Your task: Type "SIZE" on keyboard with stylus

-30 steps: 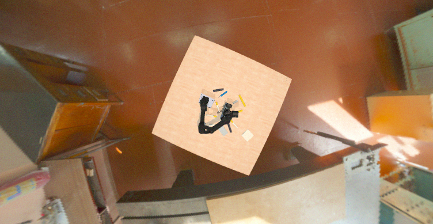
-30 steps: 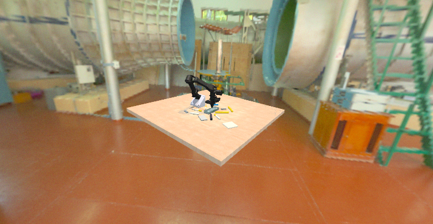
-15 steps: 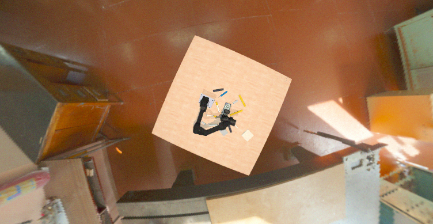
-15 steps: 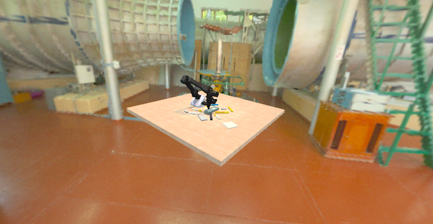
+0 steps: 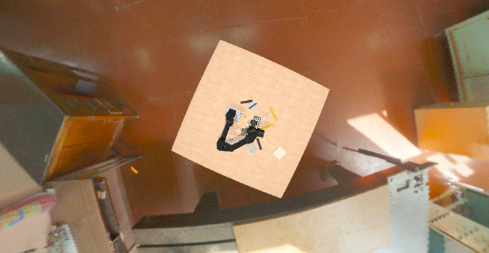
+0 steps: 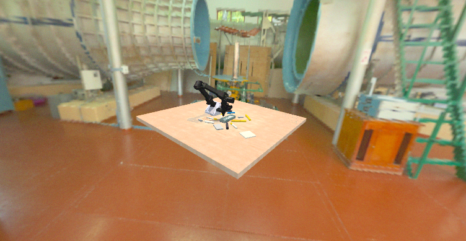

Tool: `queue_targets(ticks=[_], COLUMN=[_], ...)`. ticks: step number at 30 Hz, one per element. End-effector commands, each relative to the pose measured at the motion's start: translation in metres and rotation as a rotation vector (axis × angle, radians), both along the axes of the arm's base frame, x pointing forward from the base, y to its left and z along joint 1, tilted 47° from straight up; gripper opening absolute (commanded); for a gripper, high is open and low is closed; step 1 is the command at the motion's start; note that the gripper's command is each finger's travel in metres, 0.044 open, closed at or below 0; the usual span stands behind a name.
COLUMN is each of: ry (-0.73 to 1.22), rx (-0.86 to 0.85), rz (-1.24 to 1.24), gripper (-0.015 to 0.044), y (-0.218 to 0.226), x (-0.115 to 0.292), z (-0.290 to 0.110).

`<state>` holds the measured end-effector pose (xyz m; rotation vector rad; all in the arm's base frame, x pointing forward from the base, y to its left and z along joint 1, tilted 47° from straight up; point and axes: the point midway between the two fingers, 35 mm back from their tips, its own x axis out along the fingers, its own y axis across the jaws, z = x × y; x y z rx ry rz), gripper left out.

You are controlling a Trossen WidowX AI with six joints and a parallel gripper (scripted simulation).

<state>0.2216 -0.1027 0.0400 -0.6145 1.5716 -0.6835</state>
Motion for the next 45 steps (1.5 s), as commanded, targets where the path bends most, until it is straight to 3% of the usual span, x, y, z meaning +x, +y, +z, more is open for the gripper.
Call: queue_targets(ticks=[1,5,12,23,29,38,42,45], ry=[-0.011,-0.012,-0.012,-0.012,-0.012,-0.018,-0.017,-0.017], rx=[0.001,0.004,0.005,0.006,0.008,0.009,0.009,0.009], rz=[-0.003,-0.002,-0.003,-0.003,-0.003,0.005,0.004,0.003], gripper=[0.0000,0.0000,0.0000,0.0000,0.0000,0.0000,0.0105,0.0026], y=[0.001,0.007,0.054,0.056,0.098,0.095,0.095,0.095], x=[-0.001,0.001,0.000,0.001,0.006,0.008,0.008,0.008], z=[0.000,-0.006,-0.056,-0.054,-0.015,-0.019,-0.020,-0.020])
